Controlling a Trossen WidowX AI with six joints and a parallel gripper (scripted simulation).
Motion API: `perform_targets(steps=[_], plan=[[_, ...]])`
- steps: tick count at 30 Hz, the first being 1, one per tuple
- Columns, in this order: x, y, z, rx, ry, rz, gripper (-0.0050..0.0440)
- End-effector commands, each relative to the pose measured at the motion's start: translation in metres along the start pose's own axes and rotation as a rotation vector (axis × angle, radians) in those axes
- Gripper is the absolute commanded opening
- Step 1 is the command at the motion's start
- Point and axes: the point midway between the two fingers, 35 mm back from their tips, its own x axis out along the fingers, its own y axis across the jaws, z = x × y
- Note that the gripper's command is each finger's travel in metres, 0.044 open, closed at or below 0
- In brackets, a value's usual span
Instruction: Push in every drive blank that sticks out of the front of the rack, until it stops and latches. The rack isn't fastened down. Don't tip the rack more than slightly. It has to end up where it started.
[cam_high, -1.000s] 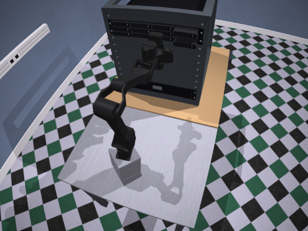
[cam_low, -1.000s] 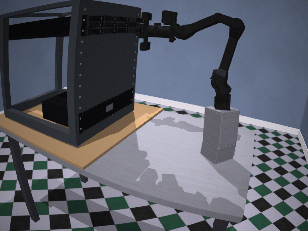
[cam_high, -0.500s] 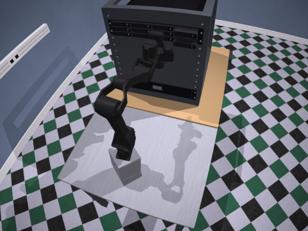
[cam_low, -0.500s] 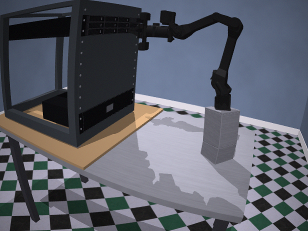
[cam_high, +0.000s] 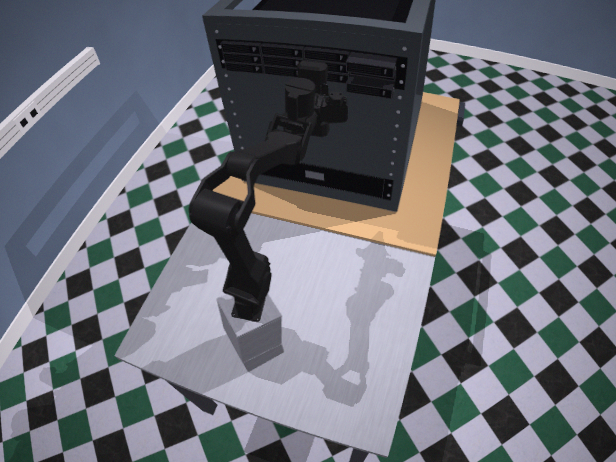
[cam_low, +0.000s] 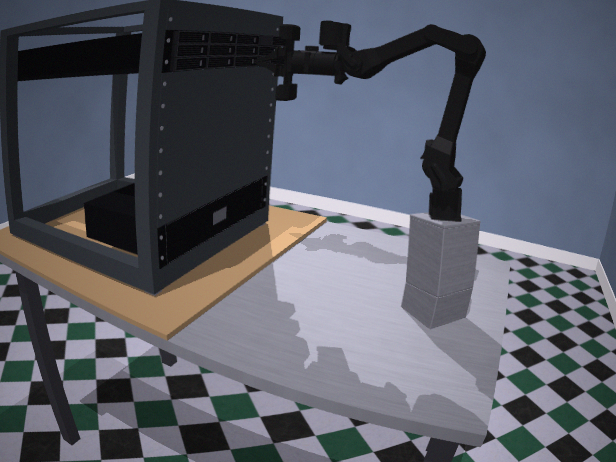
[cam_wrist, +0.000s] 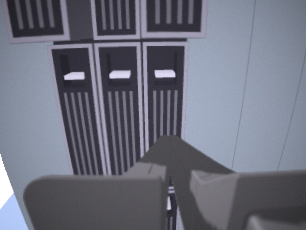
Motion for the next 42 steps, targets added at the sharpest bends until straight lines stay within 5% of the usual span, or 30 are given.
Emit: perform_targets(steps=[1, 42], plan=[[0.001, 0.012, 0.001, -0.003, -0.005, 0.026, -0.005], [0.014, 0.012, 0.001, -0.003, -0.005, 0.026, -0.005]])
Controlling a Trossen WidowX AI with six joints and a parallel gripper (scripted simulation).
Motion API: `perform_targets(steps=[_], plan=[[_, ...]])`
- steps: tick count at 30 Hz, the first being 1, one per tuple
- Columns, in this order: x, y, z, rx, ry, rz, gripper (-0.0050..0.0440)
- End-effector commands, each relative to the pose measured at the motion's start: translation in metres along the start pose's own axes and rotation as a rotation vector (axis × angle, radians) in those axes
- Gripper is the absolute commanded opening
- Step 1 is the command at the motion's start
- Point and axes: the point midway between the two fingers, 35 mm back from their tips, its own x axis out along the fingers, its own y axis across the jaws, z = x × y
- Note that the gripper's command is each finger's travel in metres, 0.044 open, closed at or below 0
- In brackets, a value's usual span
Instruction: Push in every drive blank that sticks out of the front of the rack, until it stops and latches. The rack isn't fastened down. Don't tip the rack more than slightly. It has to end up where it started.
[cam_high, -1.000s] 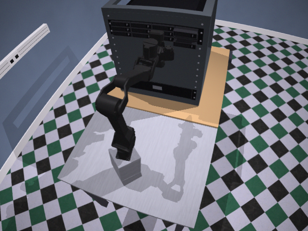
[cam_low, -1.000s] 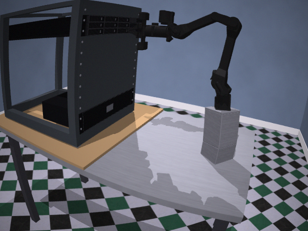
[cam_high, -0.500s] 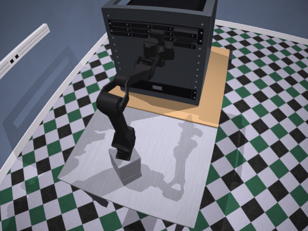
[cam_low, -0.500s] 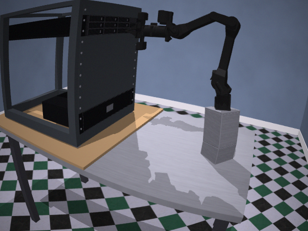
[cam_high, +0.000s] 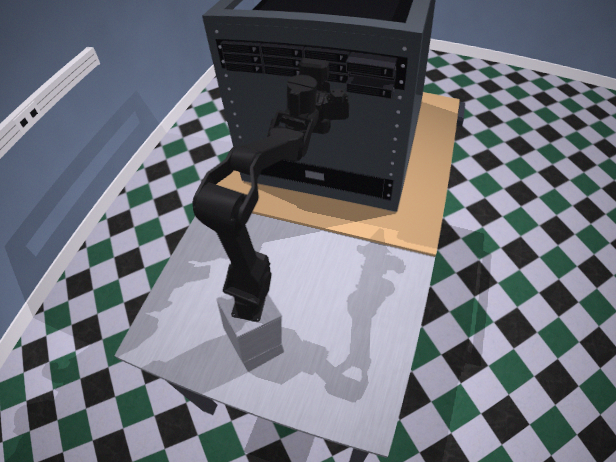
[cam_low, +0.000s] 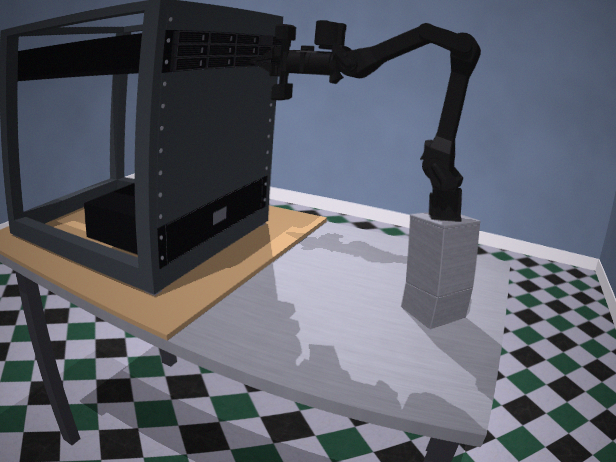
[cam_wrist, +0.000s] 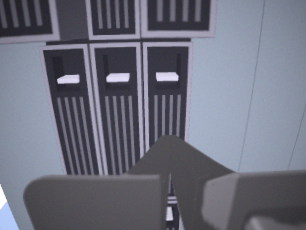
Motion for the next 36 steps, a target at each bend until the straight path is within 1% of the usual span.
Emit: perform_targets(steps=[1, 36], plan=[[0.003, 0.0116, 0.0007, -0.003, -0.005, 0.026, -0.005], [0.0062, 0.0117, 0.0007, -0.003, -0.005, 0.026, -0.005]])
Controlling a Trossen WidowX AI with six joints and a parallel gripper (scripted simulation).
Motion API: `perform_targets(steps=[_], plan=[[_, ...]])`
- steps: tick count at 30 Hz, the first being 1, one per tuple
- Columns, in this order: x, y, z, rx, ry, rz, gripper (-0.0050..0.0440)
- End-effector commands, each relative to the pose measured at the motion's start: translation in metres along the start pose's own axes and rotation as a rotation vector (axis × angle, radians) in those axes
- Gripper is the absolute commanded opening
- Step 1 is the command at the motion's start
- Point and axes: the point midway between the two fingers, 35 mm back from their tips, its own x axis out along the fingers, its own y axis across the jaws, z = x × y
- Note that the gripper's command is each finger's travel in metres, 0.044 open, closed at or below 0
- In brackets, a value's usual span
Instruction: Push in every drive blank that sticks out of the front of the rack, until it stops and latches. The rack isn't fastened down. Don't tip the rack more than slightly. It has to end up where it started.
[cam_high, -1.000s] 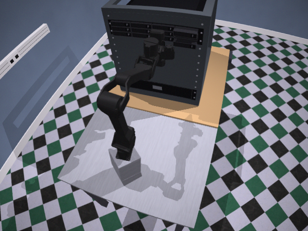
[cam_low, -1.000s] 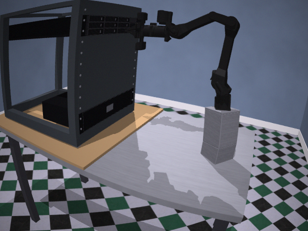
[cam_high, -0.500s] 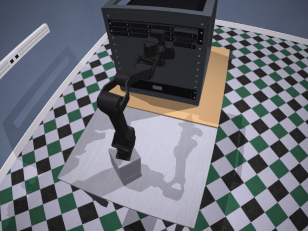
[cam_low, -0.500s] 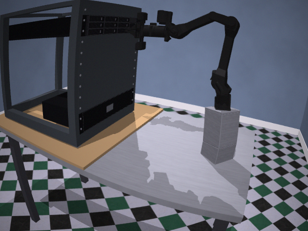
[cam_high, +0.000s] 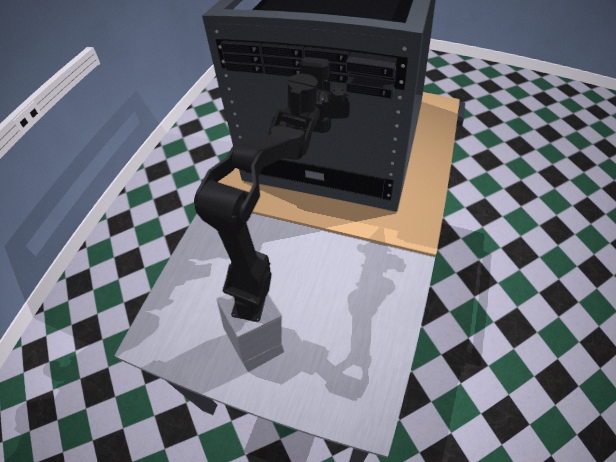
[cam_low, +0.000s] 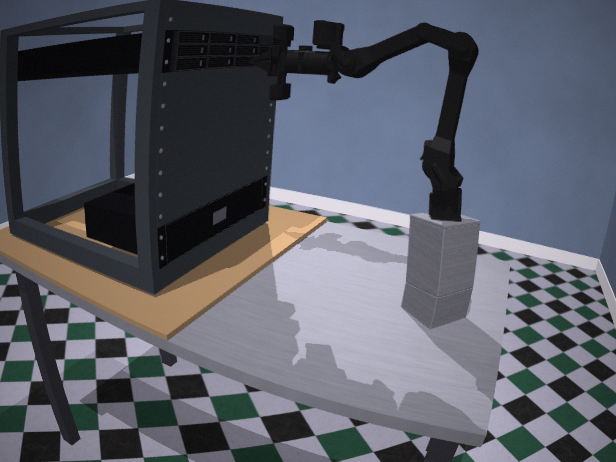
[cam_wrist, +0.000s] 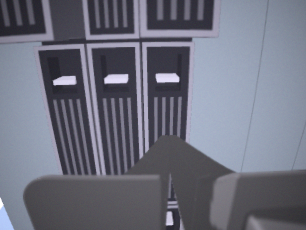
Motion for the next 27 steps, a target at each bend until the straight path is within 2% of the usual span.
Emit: perform_targets(steps=[1, 27], plan=[[0.0015, 0.0118, 0.0007, -0.003, -0.005, 0.027, -0.005], [0.0045, 0.012, 0.0007, -0.003, -0.005, 0.027, -0.005]])
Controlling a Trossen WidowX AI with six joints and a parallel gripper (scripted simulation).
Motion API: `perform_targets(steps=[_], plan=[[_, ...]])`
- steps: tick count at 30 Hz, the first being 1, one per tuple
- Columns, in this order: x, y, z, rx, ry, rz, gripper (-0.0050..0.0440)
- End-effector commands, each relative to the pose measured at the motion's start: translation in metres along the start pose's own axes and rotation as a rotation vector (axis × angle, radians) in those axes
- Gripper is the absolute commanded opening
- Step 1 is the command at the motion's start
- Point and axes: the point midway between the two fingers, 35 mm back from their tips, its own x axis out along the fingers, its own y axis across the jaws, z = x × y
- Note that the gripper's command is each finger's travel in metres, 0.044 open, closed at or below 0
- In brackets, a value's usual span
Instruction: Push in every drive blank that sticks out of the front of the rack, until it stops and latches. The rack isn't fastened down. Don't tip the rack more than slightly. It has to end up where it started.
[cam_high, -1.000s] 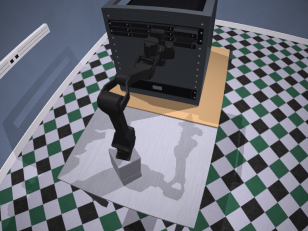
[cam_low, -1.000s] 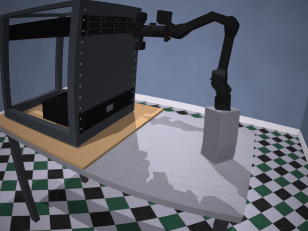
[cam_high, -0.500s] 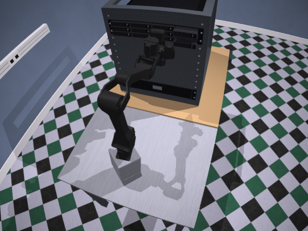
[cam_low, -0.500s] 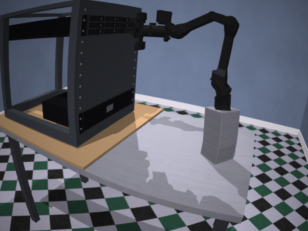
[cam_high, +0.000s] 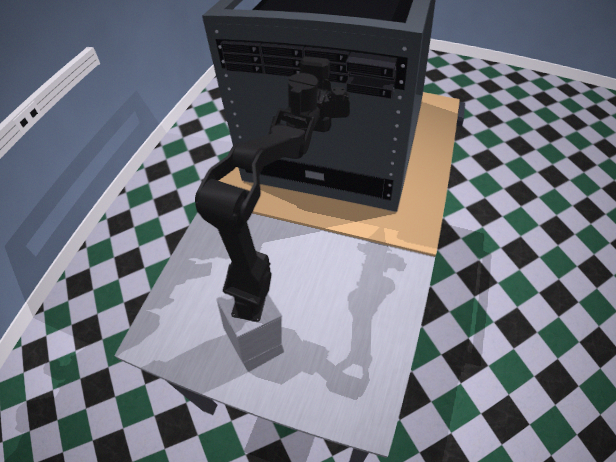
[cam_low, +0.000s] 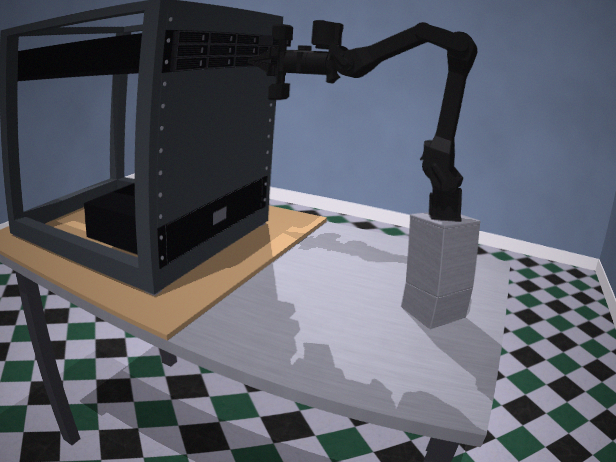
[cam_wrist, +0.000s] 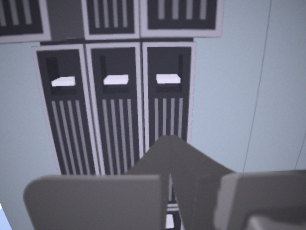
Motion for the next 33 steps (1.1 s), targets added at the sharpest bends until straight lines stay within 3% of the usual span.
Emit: perform_targets(steps=[1, 33], plan=[[0.002, 0.0117, 0.0007, -0.003, -0.005, 0.026, -0.005], [0.0051, 0.0118, 0.0007, -0.003, -0.005, 0.026, -0.005]])
